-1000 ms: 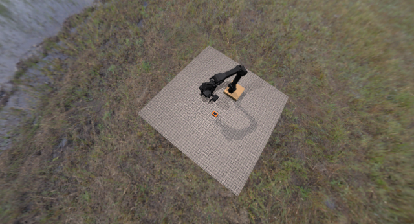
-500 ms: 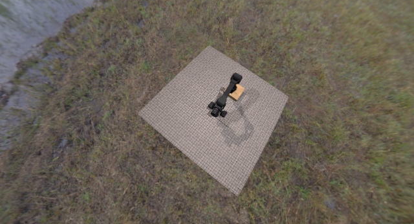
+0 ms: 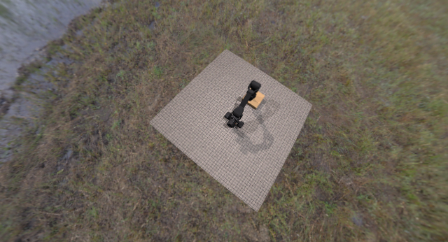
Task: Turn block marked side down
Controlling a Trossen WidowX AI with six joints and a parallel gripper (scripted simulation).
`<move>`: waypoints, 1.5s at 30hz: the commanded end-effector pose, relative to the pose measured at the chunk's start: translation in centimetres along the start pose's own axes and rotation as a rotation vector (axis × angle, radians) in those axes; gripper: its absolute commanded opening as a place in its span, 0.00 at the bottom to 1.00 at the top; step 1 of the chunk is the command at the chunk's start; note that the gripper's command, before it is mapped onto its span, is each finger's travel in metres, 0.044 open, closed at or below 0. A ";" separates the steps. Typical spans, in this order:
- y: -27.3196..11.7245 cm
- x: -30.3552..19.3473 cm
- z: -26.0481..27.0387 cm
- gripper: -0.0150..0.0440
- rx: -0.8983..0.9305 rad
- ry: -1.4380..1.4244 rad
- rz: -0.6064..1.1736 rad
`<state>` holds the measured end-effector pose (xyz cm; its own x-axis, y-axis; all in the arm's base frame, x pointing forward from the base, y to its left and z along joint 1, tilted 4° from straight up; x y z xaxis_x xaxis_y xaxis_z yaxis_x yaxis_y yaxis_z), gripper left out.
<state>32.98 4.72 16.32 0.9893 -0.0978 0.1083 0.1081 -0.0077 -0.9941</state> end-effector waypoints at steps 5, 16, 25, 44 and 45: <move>1.3 -0.1 -0.1 1.00 -0.008 0.000 0.013; 3.0 -0.2 -0.1 1.00 -0.008 0.000 0.014; 3.9 -0.2 -0.1 0.91 -0.008 0.000 0.014; 3.9 -0.2 -0.1 0.60 -0.008 0.000 0.014; 3.9 -0.2 -0.1 0.59 -0.008 0.000 0.014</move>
<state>33.24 4.63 12.54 0.9900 -0.1010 0.0989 0.0981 -0.0125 -0.9951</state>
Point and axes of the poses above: the point midway between the two fingers, 35 mm back from their tips, its own y axis out along the fingers, its own z axis across the jaws, x = y × z, the point moved 10 cm from there along -y, back along the fingers, and after that the axes turned 11 degrees about y, right-handed, at the moved point
